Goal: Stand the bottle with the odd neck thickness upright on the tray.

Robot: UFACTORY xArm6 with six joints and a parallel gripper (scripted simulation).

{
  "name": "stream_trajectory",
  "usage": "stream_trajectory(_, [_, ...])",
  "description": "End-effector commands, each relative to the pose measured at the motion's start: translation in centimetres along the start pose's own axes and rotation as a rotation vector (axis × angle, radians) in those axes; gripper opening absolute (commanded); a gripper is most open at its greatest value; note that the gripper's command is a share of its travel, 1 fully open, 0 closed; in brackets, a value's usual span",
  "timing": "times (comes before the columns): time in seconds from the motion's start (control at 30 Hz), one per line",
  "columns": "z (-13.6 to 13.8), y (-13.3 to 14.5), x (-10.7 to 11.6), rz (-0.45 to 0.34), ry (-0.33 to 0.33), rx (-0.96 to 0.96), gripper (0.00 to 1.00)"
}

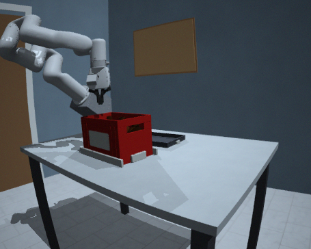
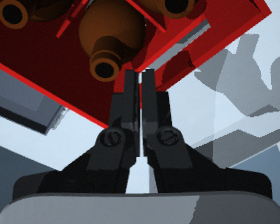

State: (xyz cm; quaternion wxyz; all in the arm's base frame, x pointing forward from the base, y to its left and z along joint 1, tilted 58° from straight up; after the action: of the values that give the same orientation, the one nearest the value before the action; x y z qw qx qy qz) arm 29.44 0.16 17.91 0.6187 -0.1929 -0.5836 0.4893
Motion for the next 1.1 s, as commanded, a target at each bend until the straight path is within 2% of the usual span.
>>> stream_trajectory(0.0, [-2.44, 3.45, -0.16, 0.005, 0.005, -0.005, 0.0])
stream_trajectory(0.3, [-2.65, 3.9, -0.19, 0.006, 0.005, -0.005, 0.0])
stream_trajectory(0.33, [-2.65, 3.9, -0.19, 0.006, 0.005, -0.005, 0.65])
stream_trajectory(1.07, [-2.65, 3.9, -0.19, 0.006, 0.005, -0.005, 0.65])
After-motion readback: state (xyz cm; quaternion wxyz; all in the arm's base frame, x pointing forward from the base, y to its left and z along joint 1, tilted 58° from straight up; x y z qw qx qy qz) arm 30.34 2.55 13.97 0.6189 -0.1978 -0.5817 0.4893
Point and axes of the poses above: the point where the finger pads meet when closed, its own x axis back along the fingers, its own z axis across the jaws, y = z × x, the point moved 7 cm from there along x, back along the fingers, and after that the axes turned 12 degrees about -x, right-handed, at the moved point
